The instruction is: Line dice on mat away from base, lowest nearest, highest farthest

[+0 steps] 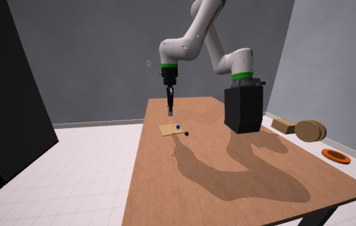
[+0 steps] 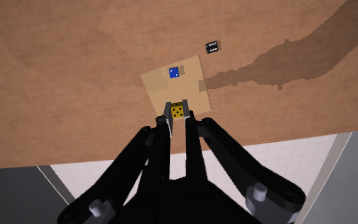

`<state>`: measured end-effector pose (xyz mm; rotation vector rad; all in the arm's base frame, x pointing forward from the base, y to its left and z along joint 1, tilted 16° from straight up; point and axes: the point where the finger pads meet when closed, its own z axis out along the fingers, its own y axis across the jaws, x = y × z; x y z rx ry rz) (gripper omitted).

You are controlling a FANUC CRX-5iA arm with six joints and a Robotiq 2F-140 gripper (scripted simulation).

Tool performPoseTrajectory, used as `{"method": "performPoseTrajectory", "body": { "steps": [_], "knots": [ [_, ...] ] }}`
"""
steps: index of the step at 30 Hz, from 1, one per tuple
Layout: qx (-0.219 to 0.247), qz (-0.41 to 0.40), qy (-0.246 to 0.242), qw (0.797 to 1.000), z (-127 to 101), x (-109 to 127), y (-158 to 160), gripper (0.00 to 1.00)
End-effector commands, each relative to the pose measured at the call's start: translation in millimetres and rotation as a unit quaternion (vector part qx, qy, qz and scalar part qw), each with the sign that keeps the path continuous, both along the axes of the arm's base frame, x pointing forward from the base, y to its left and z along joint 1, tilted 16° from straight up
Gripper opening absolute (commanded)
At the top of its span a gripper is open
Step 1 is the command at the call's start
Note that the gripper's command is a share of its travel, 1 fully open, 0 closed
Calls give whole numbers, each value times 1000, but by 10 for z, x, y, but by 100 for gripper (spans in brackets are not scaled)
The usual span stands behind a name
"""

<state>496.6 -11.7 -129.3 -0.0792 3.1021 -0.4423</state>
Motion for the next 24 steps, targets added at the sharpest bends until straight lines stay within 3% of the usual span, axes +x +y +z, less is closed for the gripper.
{"method": "performPoseTrajectory", "body": {
  "steps": [1, 15, 24],
  "knots": [
    [0, 0, 0, 1000, -23, 2, -7, 9],
    [0, 0, 0, 1000, -582, 14, -172, 9],
    [0, 0, 0, 1000, -822, 18, -243, 9]
  ]
}}
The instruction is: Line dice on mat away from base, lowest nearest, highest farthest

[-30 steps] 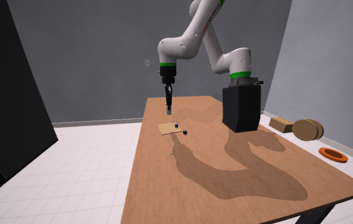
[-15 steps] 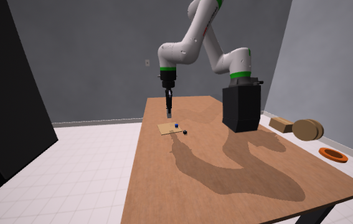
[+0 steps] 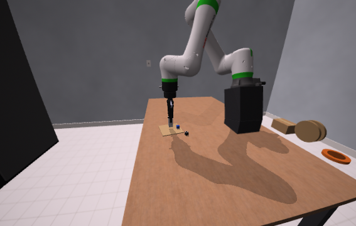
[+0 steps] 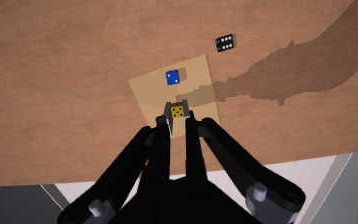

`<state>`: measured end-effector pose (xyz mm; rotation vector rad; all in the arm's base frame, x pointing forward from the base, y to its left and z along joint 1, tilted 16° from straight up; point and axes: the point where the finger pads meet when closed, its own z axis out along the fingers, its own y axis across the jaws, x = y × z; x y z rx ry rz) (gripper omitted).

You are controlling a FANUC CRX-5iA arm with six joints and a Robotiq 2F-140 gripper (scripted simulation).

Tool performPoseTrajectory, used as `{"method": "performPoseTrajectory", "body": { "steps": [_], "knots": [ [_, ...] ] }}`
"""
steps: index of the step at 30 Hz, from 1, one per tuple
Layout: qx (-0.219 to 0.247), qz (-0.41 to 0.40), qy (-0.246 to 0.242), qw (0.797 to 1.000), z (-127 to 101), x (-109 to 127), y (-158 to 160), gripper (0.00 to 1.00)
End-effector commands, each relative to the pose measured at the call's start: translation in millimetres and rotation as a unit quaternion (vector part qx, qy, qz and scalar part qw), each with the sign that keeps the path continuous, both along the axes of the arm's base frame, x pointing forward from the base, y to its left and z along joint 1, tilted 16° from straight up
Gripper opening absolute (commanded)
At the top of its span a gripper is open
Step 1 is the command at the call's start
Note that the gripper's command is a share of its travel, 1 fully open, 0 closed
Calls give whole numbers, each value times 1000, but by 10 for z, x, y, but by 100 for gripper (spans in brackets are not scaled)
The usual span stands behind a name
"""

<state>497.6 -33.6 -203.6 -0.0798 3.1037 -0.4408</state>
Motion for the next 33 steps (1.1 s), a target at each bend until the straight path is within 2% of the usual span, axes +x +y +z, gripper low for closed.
{"method": "performPoseTrajectory", "body": {
  "steps": [1, 33],
  "knots": [
    [0, 0, -1, 1000, -98, 8, -30, 9],
    [0, 0, -1, 1000, -145, 9, -44, 9]
  ]
}}
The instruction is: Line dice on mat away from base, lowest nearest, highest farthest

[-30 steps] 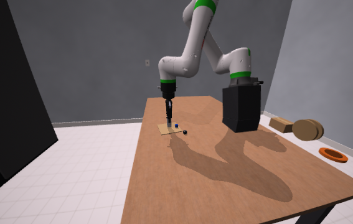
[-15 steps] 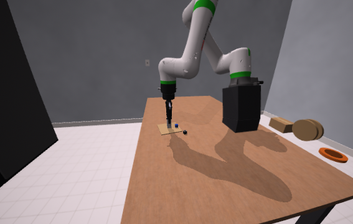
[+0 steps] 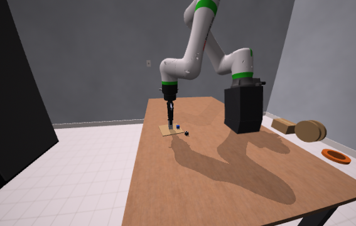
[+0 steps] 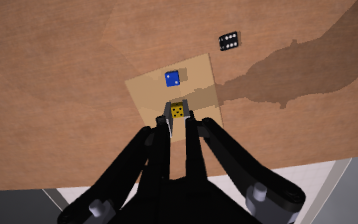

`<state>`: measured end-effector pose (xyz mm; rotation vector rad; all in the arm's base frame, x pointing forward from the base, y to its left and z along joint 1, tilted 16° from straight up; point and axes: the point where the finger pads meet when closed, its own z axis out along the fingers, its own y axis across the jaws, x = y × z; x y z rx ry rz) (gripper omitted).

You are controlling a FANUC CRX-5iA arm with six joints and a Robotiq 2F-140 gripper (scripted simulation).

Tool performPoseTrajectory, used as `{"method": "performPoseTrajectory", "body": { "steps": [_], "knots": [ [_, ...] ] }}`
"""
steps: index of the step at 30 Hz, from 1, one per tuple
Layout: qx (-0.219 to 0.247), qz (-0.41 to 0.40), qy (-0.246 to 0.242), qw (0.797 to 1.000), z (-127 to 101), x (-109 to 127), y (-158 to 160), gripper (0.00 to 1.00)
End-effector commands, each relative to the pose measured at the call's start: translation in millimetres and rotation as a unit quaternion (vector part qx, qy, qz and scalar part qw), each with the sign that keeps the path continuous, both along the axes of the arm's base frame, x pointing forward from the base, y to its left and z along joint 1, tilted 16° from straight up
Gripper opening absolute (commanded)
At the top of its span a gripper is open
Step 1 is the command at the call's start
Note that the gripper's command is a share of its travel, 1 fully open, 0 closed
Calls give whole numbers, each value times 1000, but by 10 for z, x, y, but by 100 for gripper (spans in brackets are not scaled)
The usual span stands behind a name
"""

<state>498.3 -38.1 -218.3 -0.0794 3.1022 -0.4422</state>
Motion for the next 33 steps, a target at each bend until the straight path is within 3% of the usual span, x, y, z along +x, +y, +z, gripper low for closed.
{"method": "performPoseTrajectory", "body": {
  "steps": [1, 33],
  "knots": [
    [0, 0, 0, 1000, 1, 2, 1, 9],
    [0, 0, 0, 1000, -35, 2, -10, 9]
  ]
}}
